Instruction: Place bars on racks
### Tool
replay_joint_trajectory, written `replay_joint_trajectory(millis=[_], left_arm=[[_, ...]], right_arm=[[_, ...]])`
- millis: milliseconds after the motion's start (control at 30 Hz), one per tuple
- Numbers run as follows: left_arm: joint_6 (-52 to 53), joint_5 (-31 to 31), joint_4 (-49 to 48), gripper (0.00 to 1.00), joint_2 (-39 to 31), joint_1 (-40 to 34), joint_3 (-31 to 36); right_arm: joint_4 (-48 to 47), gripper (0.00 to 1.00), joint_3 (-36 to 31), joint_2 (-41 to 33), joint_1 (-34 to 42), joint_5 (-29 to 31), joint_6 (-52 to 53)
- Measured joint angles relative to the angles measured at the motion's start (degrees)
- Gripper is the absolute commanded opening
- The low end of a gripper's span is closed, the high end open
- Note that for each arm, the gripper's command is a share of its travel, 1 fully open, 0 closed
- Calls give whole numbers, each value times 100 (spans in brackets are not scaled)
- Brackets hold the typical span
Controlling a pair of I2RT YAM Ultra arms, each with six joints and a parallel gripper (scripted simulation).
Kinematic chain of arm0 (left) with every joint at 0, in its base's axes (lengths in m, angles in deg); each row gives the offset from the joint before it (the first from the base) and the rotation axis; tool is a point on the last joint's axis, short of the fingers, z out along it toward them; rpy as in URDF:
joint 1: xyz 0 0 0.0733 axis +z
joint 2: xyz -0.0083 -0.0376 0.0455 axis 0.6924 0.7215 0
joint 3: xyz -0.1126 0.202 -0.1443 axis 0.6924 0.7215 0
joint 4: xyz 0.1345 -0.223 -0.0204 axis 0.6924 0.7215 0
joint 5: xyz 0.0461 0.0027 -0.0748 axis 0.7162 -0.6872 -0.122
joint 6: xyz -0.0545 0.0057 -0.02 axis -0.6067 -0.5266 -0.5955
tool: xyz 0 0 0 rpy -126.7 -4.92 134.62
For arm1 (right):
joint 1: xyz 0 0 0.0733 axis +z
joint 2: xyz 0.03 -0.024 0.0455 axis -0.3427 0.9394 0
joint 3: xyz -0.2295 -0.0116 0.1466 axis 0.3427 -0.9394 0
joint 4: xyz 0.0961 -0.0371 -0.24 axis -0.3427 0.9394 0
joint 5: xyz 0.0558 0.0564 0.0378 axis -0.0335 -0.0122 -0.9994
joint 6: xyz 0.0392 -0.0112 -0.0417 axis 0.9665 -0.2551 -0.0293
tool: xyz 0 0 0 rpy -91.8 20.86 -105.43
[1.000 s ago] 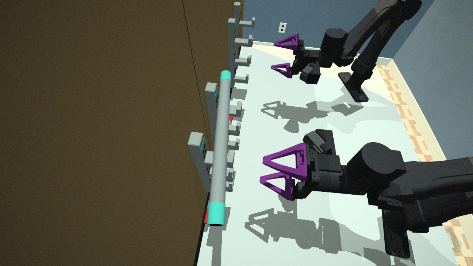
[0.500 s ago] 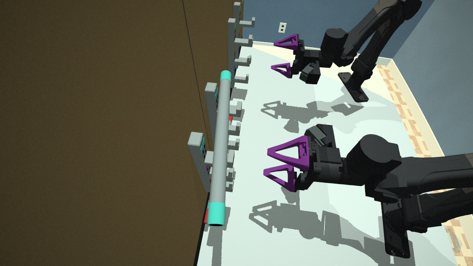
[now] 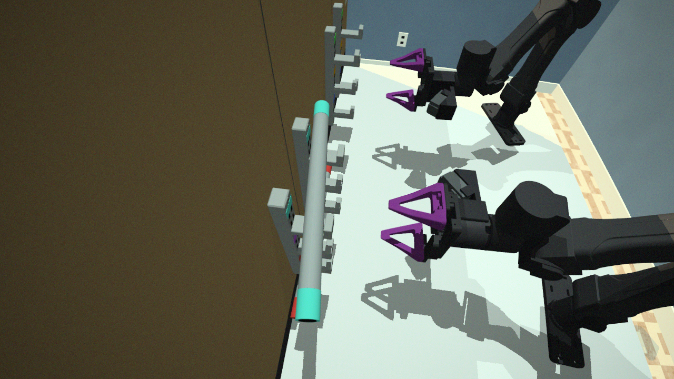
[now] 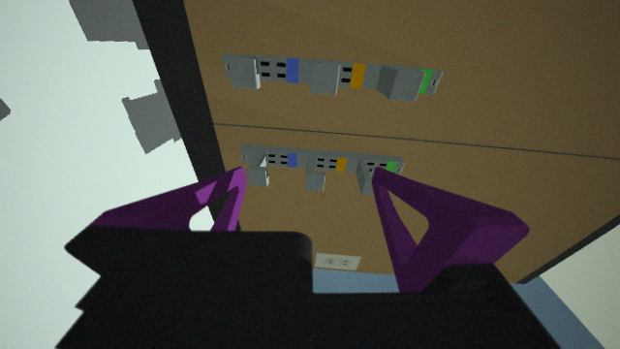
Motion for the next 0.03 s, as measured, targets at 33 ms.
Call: replay_joint_trajectory(millis=[33], left_arm=[[0, 39, -26, 100, 0, -39, 15]], right_arm=[[0, 100, 0, 0, 0, -2, 0]])
